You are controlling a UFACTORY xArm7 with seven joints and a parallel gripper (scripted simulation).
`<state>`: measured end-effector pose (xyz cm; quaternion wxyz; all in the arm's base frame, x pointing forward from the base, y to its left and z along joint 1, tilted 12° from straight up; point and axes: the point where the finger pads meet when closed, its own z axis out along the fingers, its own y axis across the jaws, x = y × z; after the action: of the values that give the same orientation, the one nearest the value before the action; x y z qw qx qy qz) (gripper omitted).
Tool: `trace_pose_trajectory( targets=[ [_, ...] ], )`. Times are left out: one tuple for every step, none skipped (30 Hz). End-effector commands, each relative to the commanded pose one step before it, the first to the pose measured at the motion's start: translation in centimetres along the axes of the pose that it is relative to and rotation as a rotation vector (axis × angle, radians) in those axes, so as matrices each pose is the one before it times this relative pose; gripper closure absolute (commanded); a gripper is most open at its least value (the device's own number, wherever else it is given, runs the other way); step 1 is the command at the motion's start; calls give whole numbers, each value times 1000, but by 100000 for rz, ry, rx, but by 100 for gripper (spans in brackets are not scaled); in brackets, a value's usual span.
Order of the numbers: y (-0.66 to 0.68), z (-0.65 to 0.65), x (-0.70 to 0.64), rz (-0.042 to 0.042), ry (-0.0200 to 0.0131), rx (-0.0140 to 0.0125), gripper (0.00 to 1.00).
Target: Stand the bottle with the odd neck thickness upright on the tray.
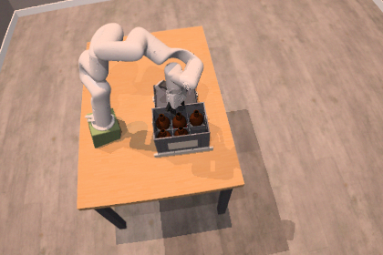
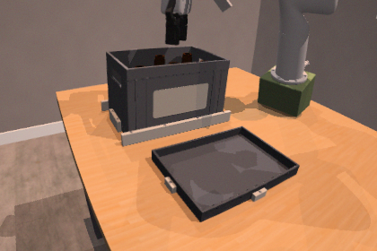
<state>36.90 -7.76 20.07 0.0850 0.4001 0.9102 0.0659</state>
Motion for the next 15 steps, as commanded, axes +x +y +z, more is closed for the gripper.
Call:
trace_pose_trajectory(
  targets=[
    [45, 221, -83, 17, -149, -198, 35],
    [1, 129, -1, -1, 1, 0, 35],
    [2, 131, -2, 1, -1, 0, 35],
    [1, 134, -2, 0, 0, 0, 35],
    [1, 136, -1, 0, 0, 0, 35],
    [1, 137, -1, 0, 0, 0, 35],
    [2, 137, -2, 1, -1, 0, 35],
    [1, 138, -1, 0, 0, 0, 35],
    [1, 138, -1, -1, 1, 0, 35],
    [1, 136, -2, 0, 0, 0, 35],
    [1, 134, -2, 0, 0, 0, 35],
    [1, 132, -1, 0, 0, 0, 35],
    [1, 130, -1, -1, 1, 0, 35],
    [2, 125, -2, 1, -1, 0, 35],
    [1, 122, -1, 0, 0, 0, 35]
  ],
)
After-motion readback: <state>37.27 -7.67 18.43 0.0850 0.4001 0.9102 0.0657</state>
